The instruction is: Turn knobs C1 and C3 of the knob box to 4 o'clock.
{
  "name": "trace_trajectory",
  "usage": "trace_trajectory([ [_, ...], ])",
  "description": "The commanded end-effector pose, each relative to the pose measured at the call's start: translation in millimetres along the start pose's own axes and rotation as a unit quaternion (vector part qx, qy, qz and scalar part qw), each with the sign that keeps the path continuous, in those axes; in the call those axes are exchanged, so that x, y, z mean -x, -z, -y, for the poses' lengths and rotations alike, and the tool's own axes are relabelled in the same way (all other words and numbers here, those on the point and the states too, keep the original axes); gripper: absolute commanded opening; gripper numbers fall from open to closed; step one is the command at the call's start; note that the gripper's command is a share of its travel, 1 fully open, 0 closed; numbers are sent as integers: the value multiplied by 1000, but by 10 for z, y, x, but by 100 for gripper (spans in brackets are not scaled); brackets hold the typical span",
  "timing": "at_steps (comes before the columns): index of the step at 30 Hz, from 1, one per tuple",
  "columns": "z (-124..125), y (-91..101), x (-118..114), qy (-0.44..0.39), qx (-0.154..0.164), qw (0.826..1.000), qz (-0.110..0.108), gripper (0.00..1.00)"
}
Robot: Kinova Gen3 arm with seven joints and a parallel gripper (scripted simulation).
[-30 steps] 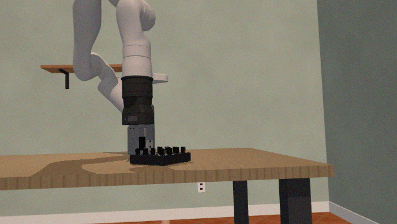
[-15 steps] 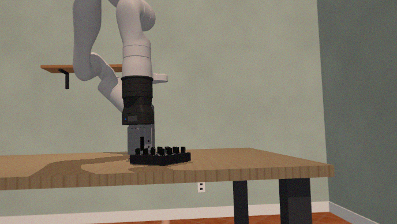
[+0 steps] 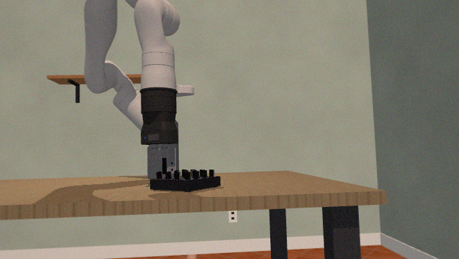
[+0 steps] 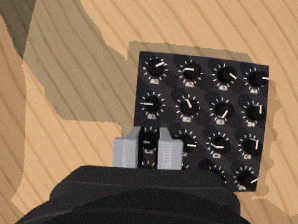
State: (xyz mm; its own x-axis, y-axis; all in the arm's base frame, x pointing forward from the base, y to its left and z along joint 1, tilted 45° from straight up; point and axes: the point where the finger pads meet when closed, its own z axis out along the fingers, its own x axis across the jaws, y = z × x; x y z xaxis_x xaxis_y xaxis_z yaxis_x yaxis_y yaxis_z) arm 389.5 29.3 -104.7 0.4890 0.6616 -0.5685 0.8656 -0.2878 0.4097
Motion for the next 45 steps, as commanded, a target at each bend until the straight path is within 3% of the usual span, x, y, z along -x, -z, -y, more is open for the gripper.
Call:
trace_trajectory([
  [1,-19,-15,6,2,1,1000,0,30],
  [25,-20,-15,6,-14,1,1000,0,30],
  [45,-22,-15,6,-124,1,992,-1,30],
])
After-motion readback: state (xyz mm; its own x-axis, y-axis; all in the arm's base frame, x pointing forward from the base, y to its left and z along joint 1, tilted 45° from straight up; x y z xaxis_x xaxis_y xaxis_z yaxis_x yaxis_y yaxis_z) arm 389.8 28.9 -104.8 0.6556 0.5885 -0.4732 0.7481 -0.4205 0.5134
